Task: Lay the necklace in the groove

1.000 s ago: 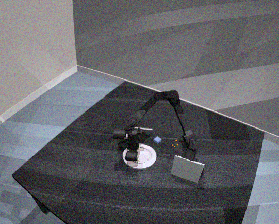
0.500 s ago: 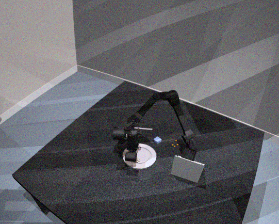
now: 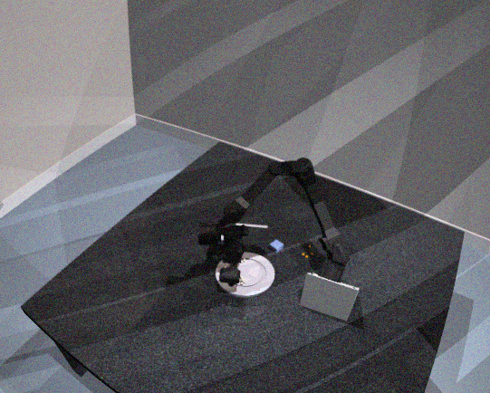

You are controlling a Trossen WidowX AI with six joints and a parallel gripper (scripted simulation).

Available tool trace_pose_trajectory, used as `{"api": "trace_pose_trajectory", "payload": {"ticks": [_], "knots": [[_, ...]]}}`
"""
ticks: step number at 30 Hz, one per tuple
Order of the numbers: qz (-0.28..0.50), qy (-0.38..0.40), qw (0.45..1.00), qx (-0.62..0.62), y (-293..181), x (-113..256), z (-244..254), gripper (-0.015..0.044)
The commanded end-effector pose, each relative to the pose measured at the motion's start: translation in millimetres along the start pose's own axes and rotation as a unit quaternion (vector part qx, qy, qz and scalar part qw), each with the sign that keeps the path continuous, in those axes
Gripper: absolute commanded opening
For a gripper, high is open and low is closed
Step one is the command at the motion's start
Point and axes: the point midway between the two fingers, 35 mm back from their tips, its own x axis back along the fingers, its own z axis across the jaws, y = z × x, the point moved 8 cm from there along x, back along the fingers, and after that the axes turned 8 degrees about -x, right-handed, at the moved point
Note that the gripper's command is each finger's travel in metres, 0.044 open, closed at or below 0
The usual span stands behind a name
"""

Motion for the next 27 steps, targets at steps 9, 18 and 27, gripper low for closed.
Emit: {"api": "trace_pose_trajectory", "payload": {"ticks": [9,18,27], "knots": [[0.001,0.002,1.0,-0.002,0.1,0.1,-0.1,0.044],[0.001,0.002,1.0,-0.002,0.1,0.1,-0.1,0.044],[0.001,0.003,1.0,-0.011,-0.5,4.1,1.1,0.0387]]}}
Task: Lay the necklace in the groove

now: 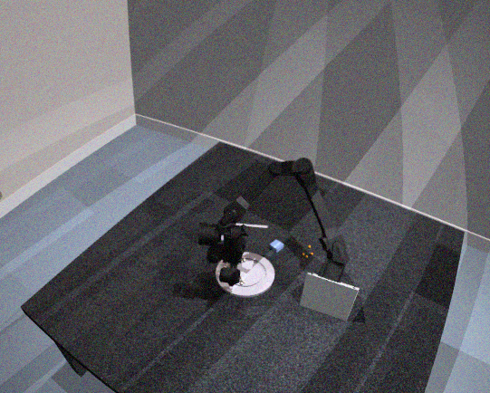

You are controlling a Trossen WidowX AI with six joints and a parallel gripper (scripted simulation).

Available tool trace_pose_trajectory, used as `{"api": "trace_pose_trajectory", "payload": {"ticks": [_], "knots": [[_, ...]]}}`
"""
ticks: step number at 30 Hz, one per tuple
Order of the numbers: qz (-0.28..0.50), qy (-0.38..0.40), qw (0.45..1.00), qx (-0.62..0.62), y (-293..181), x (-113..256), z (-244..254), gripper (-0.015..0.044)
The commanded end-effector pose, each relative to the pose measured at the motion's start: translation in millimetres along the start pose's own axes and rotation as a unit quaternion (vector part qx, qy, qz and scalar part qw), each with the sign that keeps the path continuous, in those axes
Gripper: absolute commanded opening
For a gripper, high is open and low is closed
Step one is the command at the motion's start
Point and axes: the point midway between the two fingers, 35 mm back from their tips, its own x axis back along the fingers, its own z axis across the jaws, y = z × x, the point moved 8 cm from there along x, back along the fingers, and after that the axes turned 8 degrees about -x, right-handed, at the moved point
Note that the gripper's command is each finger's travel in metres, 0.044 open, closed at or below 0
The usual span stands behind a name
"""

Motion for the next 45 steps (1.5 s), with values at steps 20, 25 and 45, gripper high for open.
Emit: {"api": "trace_pose_trajectory", "payload": {"ticks": [20,25,45], "knots": [[-0.006,0.006,0.997,-0.074,-3,21,8,0.031],[-0.004,0.005,0.997,-0.073,-3,14,8,0.031],[0.0,0.003,0.998,-0.069,-6,-9,9,0.031]]}}
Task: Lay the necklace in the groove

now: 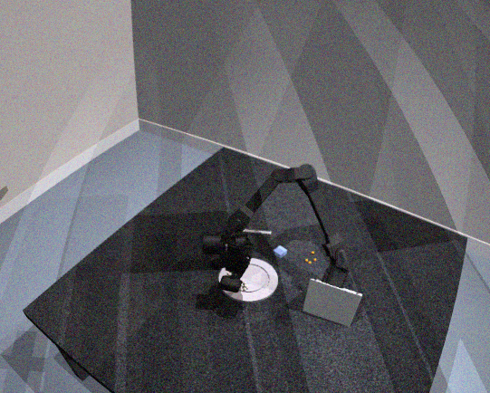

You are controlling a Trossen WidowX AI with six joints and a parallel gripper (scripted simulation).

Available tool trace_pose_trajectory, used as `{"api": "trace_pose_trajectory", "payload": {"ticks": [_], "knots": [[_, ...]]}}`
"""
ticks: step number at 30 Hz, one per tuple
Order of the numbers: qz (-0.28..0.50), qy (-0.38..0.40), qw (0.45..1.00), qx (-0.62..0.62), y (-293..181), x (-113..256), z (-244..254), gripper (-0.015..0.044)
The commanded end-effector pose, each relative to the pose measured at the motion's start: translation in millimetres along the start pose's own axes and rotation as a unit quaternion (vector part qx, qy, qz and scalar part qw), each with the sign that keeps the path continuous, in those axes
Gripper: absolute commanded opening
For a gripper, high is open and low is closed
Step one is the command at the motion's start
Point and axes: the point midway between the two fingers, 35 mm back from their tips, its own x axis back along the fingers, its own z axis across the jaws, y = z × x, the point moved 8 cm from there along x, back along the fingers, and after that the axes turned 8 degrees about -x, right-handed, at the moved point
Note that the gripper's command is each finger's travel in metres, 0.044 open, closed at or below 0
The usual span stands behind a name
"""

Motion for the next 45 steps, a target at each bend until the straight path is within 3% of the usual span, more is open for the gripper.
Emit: {"api": "trace_pose_trajectory", "payload": {"ticks": [1,2,11,22,45], "knots": [[0.002,-0.004,1.0,0.004,-2,-2,-1,0.031],[0.002,-0.004,1.0,0.004,-2,-2,-1,0.031],[0.001,0.0,1.0,0.0,0,0,0,0.0074],[0.001,0.0,1.0,0.0,0,0,0,0.0],[0.002,-0.003,1.0,0.003,-2,14,0,0.0]]}}
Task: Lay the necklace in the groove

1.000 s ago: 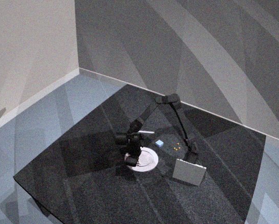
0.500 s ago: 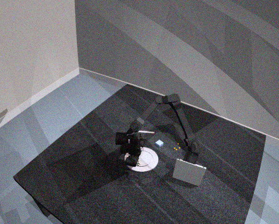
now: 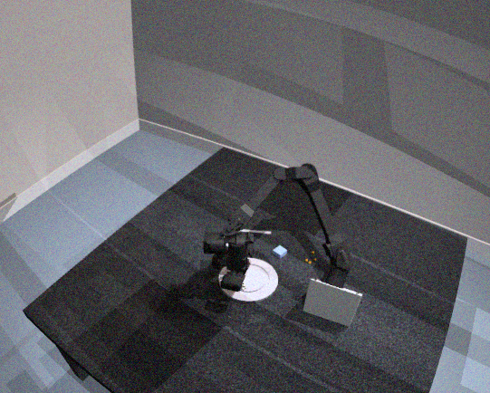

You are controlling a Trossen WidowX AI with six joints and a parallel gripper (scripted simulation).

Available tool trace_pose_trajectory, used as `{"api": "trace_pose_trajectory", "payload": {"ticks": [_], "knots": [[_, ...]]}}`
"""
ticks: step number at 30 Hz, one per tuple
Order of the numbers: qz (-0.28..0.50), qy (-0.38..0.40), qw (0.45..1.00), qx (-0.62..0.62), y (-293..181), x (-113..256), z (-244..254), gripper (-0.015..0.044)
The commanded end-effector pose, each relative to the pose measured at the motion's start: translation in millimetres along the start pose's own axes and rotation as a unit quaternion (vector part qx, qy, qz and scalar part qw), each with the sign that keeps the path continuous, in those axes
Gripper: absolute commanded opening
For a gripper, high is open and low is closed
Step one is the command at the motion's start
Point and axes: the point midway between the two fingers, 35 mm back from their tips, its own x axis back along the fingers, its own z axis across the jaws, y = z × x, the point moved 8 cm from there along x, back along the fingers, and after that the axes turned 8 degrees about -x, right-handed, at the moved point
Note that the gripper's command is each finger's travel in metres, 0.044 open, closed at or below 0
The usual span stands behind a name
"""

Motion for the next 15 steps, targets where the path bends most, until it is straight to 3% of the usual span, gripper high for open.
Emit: {"api": "trace_pose_trajectory", "payload": {"ticks": [1,15], "knots": [[-0.002,0.002,1.0,-0.003,1,7,0,0.0],[-0.001,0.002,1.0,-0.002,-29,7,-8,0.0]]}}
